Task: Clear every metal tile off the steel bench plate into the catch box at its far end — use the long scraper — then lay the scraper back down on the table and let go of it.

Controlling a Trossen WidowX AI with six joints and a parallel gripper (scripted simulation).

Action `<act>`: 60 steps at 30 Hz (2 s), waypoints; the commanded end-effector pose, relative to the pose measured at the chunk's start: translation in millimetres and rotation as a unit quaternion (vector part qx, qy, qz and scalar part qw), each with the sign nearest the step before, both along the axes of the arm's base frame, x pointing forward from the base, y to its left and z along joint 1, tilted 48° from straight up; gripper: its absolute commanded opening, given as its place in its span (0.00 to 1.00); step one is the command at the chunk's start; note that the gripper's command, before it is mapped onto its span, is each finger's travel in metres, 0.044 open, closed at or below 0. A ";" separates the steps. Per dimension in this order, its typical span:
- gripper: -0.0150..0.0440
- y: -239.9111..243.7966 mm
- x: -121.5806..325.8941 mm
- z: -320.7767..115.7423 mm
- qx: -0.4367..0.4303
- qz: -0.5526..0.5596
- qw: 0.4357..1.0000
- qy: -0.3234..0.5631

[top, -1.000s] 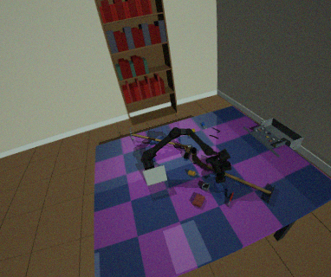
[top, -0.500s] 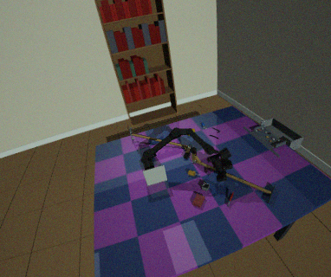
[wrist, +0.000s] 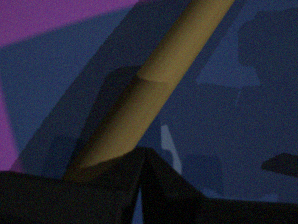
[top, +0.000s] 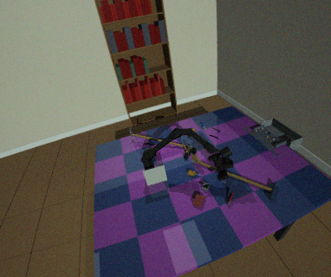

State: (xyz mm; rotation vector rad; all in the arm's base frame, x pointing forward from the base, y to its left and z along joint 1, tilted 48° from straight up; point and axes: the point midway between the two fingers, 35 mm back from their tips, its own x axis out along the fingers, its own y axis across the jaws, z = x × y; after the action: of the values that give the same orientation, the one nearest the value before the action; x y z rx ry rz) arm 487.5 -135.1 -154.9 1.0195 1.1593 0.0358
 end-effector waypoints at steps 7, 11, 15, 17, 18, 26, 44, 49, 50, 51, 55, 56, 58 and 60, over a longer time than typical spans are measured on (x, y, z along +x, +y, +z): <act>0.25 3.7 10.3 5.2 -0.001 0.000 1.000 -0.001; 0.25 5.1 13.5 7.0 -0.001 0.000 1.000 -0.002; 0.25 6.4 16.7 8.8 -0.001 0.000 1.000 -0.002; 0.25 7.1 18.3 9.7 -0.001 0.000 1.000 -0.002; 0.25 7.5 19.1 10.2 -0.001 0.000 1.000 -0.002; 0.25 10.4 25.5 13.9 -0.001 0.000 1.000 -0.002; 0.25 17.5 39.4 22.6 0.000 0.000 1.000 -0.002; 0.25 19.6 43.1 25.1 0.000 0.000 1.000 -0.003; 0.25 20.1 43.9 25.6 0.000 0.000 1.000 -0.003; 0.25 20.5 44.6 26.1 0.000 0.000 1.000 -0.003; 0.25 22.3 47.5 28.2 0.001 0.000 1.000 -0.003; 0.25 22.7 48.3 28.7 0.001 0.000 1.000 -0.003; 0.25 23.6 49.7 29.7 0.001 0.000 1.000 -0.003; 0.25 24.5 51.2 30.7 0.001 0.000 1.000 -0.003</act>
State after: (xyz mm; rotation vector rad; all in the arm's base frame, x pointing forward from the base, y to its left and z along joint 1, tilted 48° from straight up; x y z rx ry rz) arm 534.4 -115.4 -126.6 1.0234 1.1541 0.0347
